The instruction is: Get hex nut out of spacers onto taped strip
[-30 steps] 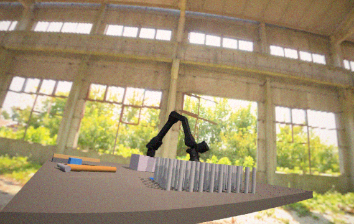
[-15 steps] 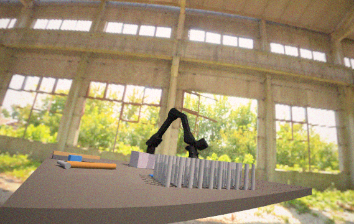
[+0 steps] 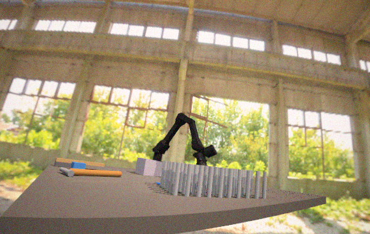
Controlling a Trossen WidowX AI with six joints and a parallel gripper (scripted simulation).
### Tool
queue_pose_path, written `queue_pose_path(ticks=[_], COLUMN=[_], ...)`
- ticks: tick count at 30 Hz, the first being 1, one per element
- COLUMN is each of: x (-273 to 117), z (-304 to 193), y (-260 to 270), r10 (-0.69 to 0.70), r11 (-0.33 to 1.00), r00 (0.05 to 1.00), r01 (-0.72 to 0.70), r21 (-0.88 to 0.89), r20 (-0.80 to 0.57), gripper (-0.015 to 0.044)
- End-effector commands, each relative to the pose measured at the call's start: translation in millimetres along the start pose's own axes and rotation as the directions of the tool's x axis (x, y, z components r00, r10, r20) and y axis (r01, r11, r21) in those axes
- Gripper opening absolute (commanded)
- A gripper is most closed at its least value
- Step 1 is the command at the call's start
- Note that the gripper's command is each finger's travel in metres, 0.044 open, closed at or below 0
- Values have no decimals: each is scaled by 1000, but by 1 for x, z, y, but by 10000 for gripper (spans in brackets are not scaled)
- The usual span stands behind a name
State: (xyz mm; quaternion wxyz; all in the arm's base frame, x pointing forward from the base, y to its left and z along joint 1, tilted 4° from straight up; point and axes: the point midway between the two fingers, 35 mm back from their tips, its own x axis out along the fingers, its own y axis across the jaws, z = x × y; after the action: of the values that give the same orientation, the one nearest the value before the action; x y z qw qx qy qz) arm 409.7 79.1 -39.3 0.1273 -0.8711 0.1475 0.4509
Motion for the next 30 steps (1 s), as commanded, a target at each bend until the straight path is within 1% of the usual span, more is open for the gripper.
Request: queue_pose_path(ticks=[1, 30], x=[-2, -13], z=[2, 21], y=[0, 0], r10=[-1, -1], r11=[1000, 1000], r00=[1000, 1000], r01=[1, 1], r21=[5, 5], r20=[-2, 1], gripper=[0, 0])
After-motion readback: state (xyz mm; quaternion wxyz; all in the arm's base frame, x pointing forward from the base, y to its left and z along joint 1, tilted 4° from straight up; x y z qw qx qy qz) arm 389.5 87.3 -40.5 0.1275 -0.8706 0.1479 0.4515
